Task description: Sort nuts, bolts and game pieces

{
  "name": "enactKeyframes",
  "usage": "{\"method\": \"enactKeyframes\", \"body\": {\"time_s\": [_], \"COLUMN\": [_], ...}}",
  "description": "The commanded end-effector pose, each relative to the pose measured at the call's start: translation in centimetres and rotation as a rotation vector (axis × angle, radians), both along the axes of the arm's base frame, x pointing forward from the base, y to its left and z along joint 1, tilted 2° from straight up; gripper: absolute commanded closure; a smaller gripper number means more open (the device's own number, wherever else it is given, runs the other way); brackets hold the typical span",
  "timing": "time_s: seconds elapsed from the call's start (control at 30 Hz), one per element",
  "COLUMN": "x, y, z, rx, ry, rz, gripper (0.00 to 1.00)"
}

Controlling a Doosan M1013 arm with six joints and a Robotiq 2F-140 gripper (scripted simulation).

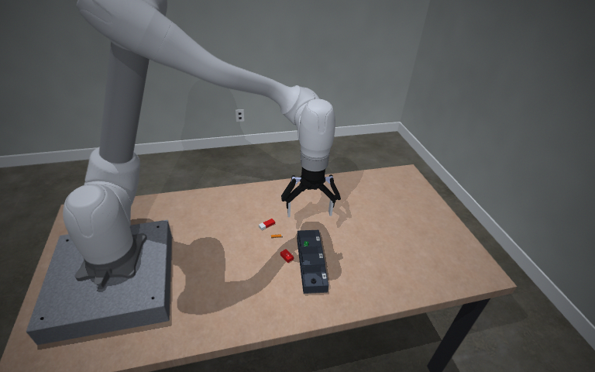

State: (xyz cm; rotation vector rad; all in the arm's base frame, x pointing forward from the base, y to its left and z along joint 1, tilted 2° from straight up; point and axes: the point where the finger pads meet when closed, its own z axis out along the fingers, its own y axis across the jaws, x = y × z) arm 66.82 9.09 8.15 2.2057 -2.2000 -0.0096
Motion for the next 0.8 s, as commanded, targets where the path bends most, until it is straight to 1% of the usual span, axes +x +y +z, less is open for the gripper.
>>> {"method": "enactKeyframes", "body": {"time_s": [0.0, 0.07, 0.33, 0.77], "x": [0.0, 0.0, 0.1, 0.1], "y": [0.0, 0.0, 0.1, 0.1], "z": [1.0, 1.0, 4.0, 4.0], "rx": [0.000, 0.000, 0.000, 0.000], "ry": [0.000, 0.000, 0.000, 0.000], "rz": [0.000, 0.000, 0.000, 0.000], "gripper": [0.00, 0.00, 0.00, 0.00]}}
